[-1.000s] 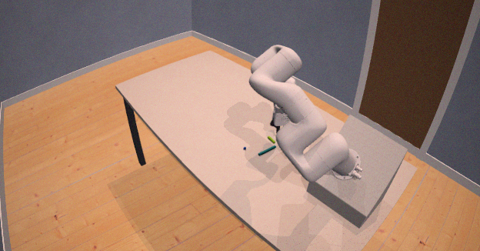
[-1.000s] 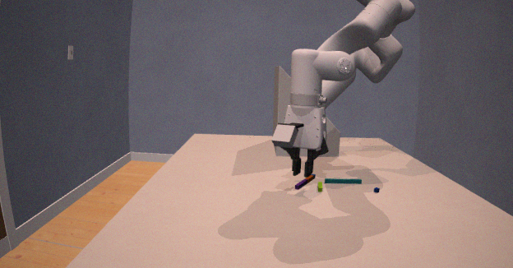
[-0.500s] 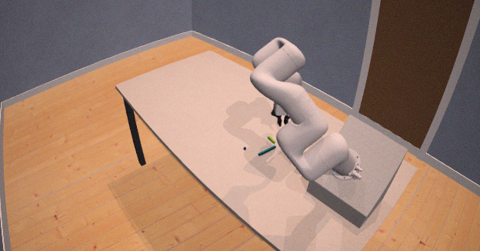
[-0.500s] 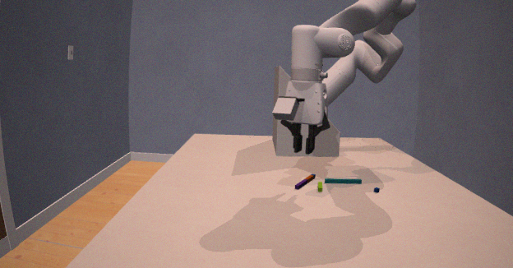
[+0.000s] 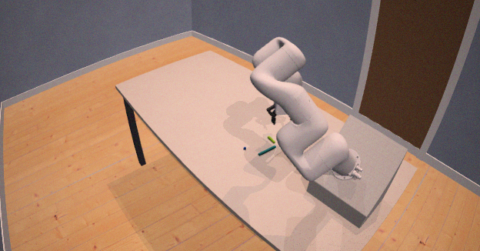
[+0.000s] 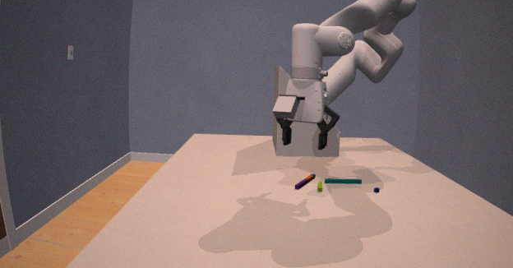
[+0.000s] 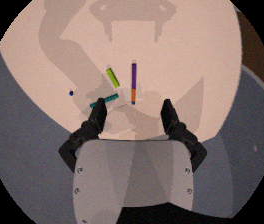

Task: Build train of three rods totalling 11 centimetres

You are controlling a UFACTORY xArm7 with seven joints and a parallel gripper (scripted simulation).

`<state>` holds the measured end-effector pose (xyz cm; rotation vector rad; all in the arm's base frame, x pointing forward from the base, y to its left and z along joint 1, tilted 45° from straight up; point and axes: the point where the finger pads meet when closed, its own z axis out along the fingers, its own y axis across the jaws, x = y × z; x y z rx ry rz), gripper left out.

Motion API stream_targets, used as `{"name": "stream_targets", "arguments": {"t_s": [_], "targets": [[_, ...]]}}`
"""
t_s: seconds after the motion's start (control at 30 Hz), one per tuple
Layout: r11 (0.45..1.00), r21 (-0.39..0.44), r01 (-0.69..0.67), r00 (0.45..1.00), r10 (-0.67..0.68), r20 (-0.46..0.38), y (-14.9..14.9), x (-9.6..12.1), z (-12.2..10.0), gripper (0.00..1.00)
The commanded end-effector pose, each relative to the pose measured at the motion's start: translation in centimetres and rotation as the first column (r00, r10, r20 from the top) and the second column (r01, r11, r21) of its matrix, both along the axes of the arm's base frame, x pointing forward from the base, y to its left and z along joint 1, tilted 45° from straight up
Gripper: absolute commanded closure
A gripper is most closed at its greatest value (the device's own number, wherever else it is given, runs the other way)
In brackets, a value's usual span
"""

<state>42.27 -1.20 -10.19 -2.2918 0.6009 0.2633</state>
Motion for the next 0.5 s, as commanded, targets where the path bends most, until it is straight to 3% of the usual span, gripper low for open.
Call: {"name": "stream_targets", "arguments": {"t_s": [0.0, 0.47], "targets": [[1.000, -0.003, 0.003, 1.000, -0.003, 0.003, -0.25, 0.12, 0.06, 0.00], [1.000, -0.003, 0.003, 1.000, -0.003, 0.003, -0.98, 0.13, 0.79, 0.00]]}}
